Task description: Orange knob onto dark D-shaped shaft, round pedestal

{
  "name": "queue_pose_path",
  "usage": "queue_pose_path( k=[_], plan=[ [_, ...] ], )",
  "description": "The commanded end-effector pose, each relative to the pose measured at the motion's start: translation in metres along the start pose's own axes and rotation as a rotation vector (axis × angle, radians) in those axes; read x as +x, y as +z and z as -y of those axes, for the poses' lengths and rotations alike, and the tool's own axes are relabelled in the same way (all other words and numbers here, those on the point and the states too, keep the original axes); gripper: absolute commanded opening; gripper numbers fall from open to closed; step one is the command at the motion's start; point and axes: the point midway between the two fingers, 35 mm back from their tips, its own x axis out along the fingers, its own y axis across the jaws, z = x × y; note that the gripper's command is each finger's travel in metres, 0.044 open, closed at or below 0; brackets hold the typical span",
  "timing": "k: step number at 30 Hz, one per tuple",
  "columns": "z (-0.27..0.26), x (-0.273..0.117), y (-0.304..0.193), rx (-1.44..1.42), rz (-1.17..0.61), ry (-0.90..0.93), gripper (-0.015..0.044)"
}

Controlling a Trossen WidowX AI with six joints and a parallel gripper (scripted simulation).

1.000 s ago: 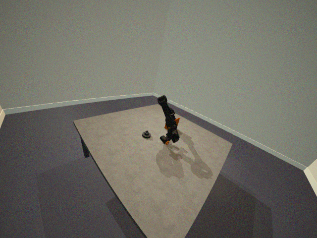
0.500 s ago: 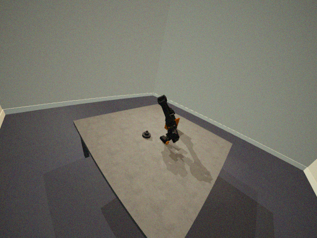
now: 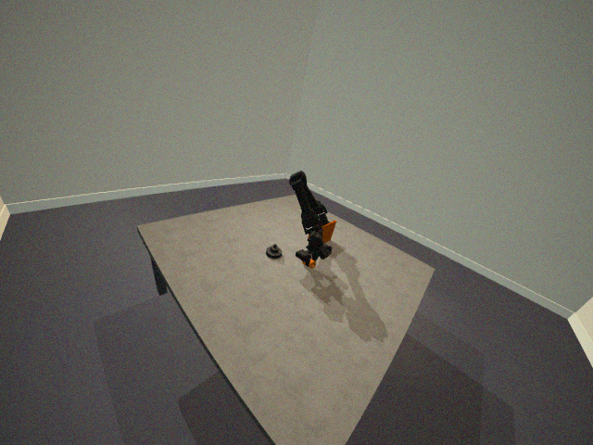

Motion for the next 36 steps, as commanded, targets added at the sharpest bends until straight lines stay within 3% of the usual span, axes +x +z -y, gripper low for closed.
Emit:
queue_pose_path(
  k=[1,36],
  plan=[
    [-0.001,-0.003,-0.004,-0.006,0.069,-0.001,0.0179],
    [-0.001,-0.010,-0.043,-0.009,0.671,0.006,0.0179]
  ],
)
